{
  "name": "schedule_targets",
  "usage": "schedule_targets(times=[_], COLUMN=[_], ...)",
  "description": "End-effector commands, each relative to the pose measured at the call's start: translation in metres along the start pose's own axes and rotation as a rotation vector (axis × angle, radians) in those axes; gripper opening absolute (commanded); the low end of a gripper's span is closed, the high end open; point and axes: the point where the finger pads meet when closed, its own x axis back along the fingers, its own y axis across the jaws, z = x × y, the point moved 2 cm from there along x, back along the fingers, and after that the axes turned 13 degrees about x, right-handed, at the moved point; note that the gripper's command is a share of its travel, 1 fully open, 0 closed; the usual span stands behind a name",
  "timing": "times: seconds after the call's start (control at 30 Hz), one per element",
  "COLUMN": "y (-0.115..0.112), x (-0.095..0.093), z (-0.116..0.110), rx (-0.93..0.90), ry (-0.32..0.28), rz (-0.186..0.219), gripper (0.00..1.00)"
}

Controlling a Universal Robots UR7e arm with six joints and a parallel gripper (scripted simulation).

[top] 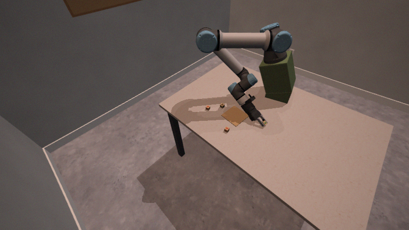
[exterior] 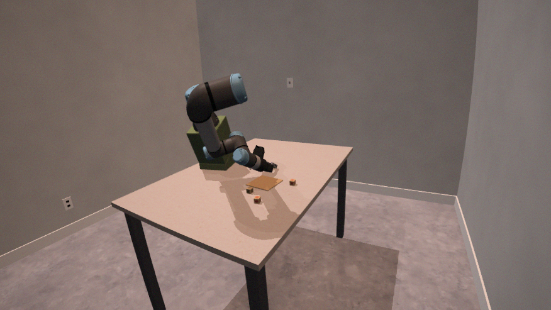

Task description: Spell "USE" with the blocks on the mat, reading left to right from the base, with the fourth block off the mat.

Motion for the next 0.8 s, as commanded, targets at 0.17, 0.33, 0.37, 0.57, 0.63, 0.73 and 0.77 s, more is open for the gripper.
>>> schedule_targets(times=[0.17, 0.33, 0.37, 0.57, 0.63, 0.73, 0.77], y=[0.0002, 0.0002, 0.0002, 0.0002, 0.0002, 0.0002, 0.0002], x=[0.0002, 0.0002, 0.0002, 0.0002, 0.0002, 0.0002, 0.0002], z=[0.0002, 0.0002, 0.0002, 0.0002, 0.0002, 0.0002, 0.0002], rx=[0.001, 0.001, 0.001, 0.001, 0.001, 0.001, 0.001], ry=[0.0, 0.0, 0.0, 0.0, 0.0, 0.0, 0.0], rz=[0.0, 0.0, 0.0, 0.0, 0.0, 0.0, 0.0], gripper=[0.61, 0.67, 0.67, 0.79, 0.79, 0.79, 0.79])
